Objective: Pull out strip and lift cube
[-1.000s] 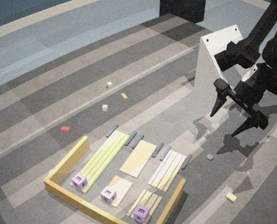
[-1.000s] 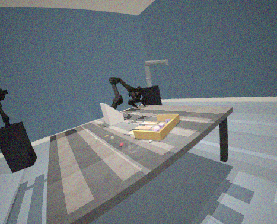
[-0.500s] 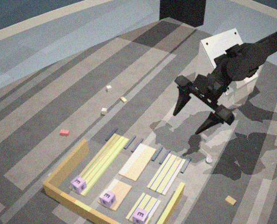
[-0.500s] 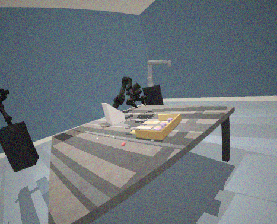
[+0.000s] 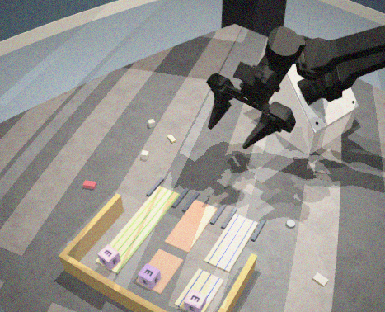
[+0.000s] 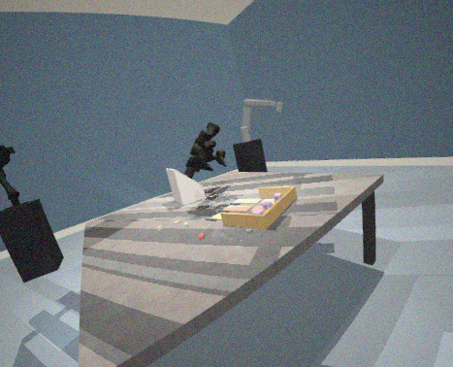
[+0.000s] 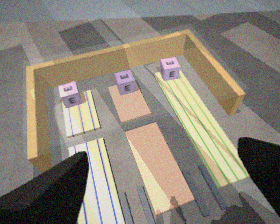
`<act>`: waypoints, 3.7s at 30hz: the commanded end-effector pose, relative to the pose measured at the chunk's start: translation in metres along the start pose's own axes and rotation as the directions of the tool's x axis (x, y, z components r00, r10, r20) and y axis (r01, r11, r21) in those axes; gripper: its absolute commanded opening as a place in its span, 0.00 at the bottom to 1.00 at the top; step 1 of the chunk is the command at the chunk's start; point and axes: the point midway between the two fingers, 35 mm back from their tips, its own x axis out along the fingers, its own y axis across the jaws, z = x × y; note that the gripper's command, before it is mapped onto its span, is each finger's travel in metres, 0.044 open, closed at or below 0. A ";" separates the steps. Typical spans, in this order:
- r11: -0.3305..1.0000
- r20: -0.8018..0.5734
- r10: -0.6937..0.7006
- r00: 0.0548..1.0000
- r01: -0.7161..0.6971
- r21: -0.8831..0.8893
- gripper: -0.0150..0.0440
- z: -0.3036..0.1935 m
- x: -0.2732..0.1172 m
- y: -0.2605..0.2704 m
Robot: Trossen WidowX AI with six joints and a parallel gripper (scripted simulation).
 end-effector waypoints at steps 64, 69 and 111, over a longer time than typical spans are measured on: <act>0.965 -0.812 -0.002 0.584 -0.211 -0.155 0.25 -0.046 0.153 -0.106; 0.965 -0.812 -0.002 0.584 -0.211 -0.154 0.25 -0.052 0.159 -0.107; 0.965 -0.812 0.001 0.584 -0.213 -0.152 0.25 -0.086 0.183 -0.107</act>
